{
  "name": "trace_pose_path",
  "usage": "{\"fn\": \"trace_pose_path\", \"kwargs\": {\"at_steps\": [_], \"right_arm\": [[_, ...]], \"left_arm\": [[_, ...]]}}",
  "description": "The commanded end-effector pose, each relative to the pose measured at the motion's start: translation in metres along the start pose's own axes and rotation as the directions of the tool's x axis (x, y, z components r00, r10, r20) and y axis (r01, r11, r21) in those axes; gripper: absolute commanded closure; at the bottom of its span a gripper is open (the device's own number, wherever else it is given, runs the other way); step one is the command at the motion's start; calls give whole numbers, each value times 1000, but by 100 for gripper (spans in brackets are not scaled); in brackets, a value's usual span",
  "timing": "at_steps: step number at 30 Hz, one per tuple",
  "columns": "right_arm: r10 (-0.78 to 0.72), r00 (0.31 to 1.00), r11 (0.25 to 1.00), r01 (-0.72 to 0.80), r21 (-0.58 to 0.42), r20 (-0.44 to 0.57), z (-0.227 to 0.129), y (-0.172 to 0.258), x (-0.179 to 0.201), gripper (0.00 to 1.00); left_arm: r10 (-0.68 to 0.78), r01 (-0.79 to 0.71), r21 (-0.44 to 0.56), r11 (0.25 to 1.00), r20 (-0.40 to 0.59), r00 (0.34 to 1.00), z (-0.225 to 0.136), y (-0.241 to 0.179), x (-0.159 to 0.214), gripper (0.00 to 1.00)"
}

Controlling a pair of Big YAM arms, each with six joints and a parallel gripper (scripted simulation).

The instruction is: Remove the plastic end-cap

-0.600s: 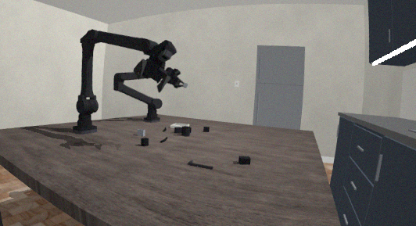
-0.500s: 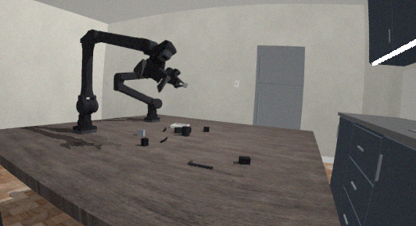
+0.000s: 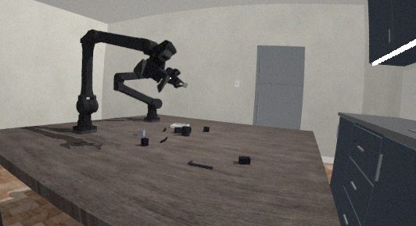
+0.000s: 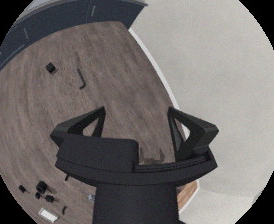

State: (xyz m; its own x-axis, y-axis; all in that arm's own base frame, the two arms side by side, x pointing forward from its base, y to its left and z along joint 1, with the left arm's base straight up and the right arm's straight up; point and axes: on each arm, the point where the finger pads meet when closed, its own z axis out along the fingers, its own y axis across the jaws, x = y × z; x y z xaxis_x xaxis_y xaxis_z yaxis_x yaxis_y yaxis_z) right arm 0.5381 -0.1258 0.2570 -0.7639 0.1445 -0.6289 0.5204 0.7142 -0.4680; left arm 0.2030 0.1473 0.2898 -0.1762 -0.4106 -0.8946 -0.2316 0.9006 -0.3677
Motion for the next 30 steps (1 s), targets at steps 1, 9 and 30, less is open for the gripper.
{"fn": "trace_pose_path", "kwargs": {"at_steps": [1,9,30], "right_arm": [[31,999,999,-31,-8,33,-14,-5,-17,0],[73,994,997,-71,-23,75,-38,-10,-38,0],[-38,994,995,48,-92,104,-47,6,-10,0]], "left_arm": [[14,-14,1,1000,8,1000,-1,-2,-7,100],[18,-18,1,1000,10,1000,-2,-3,-9,100],[179,-181,14,983,69,981,-7,-21,-64,100]]}}
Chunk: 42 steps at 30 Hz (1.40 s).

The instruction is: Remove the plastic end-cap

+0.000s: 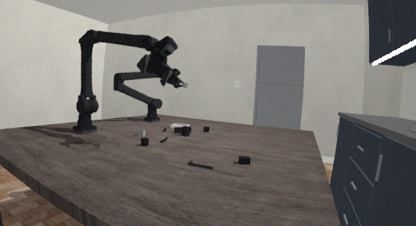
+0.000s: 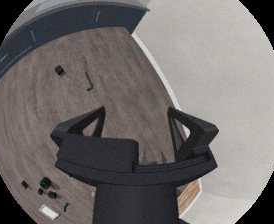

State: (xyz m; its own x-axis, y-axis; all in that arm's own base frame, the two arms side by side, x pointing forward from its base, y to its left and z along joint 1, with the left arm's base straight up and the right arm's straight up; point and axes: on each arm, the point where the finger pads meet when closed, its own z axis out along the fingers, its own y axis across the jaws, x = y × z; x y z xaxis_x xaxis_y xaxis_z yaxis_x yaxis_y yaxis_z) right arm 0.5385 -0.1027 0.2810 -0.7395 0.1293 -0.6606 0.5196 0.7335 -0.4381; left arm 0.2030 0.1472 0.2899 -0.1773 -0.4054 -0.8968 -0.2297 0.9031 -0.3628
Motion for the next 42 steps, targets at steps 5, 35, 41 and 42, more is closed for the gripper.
{"fn": "trace_pose_path", "kwargs": {"at_steps": [5,35,41,42], "right_arm": [[-98,991,986,109,-123,92,-29,11,9,0],[-340,819,568,571,-593,463,-143,98,97,0],[-344,773,455,634,-626,533,-163,113,109,0],[-346,761,424,648,-633,549,-167,117,114,0]], "left_arm": [[166,-172,57,984,84,982,-4,-39,-91,100],[-139,257,480,839,-267,954,132,-153,-24,100],[-167,335,511,792,-347,923,141,-178,-1,100],[-172,355,517,779,-368,914,143,-185,4,100]]}}
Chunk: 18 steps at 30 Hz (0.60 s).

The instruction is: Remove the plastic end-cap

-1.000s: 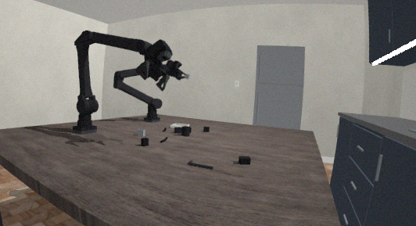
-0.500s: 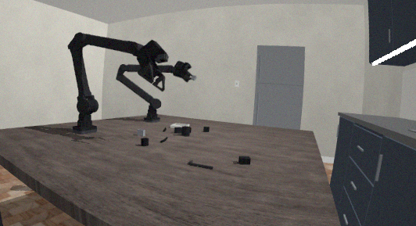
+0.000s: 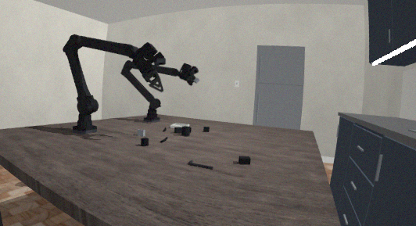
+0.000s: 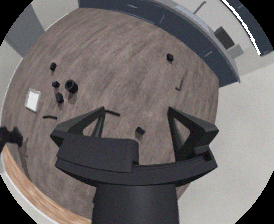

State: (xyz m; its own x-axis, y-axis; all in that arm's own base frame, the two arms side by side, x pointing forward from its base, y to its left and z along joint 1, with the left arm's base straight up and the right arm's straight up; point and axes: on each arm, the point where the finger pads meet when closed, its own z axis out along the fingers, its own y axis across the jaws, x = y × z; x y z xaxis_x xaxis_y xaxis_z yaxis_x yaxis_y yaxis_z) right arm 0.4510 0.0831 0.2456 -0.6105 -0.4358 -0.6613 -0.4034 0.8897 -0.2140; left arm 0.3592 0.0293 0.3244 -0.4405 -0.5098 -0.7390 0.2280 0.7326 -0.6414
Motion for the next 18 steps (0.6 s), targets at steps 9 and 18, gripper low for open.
{"fn": "trace_pose_path", "kwargs": {"at_steps": [9,18], "right_arm": [[-250,953,894,295,-336,171,-2,90,-14,0],[-326,890,765,446,-464,318,-12,136,-35,0]], "left_arm": [[-253,286,178,942,-186,949,84,-42,72,100],[-350,427,191,884,-336,874,112,-67,129,100]]}}
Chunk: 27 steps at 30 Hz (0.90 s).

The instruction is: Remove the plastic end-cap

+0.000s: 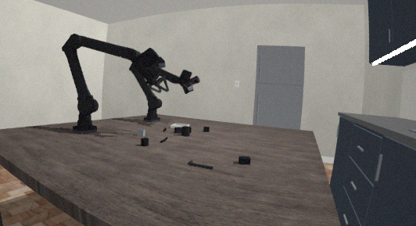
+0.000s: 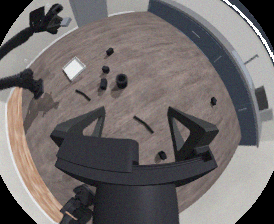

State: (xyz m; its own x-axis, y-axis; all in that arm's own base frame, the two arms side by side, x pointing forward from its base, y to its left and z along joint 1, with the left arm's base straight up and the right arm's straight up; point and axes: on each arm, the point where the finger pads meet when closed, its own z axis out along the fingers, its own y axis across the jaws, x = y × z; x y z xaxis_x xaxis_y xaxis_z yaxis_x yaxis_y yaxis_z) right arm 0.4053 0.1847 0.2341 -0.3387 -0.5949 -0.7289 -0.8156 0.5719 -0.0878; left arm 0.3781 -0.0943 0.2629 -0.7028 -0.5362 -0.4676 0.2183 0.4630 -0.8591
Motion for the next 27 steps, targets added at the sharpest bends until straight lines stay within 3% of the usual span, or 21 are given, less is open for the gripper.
{"fn": "trace_pose_path", "kwargs": {"at_steps": [1,9,11,20,27], "right_arm": [[-155,985,979,163,-124,70,14,20,-34,0],[-268,946,894,314,-320,181,38,69,-49,0],[-268,946,894,314,-320,181,38,69,-49,0],[-346,883,742,464,-484,316,62,119,-65,0],[-369,841,634,540,-554,396,75,147,-74,0]], "left_arm": [[-136,141,76,987,-71,988,42,-7,33,100],[-267,295,87,952,-239,934,80,-16,102,100],[-267,295,87,952,-239,934,80,-16,102,100],[-354,411,63,909,-401,845,105,-32,178,100],[-386,440,68,896,-370,845,106,-27,169,100]]}}
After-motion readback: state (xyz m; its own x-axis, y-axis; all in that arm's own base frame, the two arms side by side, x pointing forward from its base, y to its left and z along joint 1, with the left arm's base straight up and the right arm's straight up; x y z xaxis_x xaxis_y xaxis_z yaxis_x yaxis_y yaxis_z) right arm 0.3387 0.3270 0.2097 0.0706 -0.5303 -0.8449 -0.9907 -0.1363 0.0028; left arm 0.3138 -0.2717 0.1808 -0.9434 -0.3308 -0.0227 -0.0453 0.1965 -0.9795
